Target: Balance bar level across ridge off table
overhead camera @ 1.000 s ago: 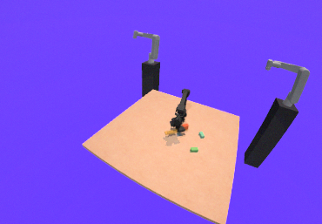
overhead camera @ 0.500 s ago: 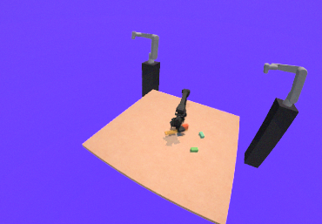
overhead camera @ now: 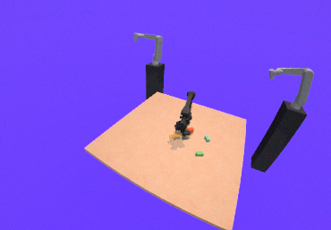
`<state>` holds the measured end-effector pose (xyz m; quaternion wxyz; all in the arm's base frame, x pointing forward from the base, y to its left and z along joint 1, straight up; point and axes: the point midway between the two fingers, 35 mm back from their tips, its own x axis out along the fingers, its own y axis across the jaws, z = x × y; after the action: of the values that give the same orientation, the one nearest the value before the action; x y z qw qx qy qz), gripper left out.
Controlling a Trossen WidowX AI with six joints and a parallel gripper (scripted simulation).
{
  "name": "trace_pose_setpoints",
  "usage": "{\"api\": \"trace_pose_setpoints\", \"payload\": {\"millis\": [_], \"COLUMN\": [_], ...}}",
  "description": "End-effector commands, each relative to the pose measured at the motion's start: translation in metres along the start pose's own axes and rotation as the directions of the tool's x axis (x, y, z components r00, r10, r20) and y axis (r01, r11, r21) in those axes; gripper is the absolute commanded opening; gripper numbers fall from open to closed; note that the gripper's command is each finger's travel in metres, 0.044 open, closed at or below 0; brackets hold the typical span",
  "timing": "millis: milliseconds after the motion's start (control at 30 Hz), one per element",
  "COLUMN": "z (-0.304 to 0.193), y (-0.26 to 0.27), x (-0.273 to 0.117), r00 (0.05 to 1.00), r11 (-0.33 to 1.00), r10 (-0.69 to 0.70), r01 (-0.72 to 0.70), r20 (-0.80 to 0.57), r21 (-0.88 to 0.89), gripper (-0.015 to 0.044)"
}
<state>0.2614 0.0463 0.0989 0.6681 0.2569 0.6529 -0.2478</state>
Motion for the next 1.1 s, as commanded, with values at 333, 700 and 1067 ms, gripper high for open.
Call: {"api": "trace_pose_setpoints", "payload": {"millis": [333, 700, 1067], "z": [-0.0001, -0.0002, -0.0002], "y": [0.0002, 0.0002, 0.0002], "x": [0.0013, 0.0023, 0.0032], "r00": [1.0, 1.0, 1.0], "r11": [1.0, 1.0, 1.0], "r10": [0.0, 0.0, 0.0], "r01": [0.0, 0.0, 0.0], "r20": [0.0, 0.0, 0.0], "r21": [0.001, 0.001, 0.001], "gripper": [0.0, 0.0, 0.0]}}
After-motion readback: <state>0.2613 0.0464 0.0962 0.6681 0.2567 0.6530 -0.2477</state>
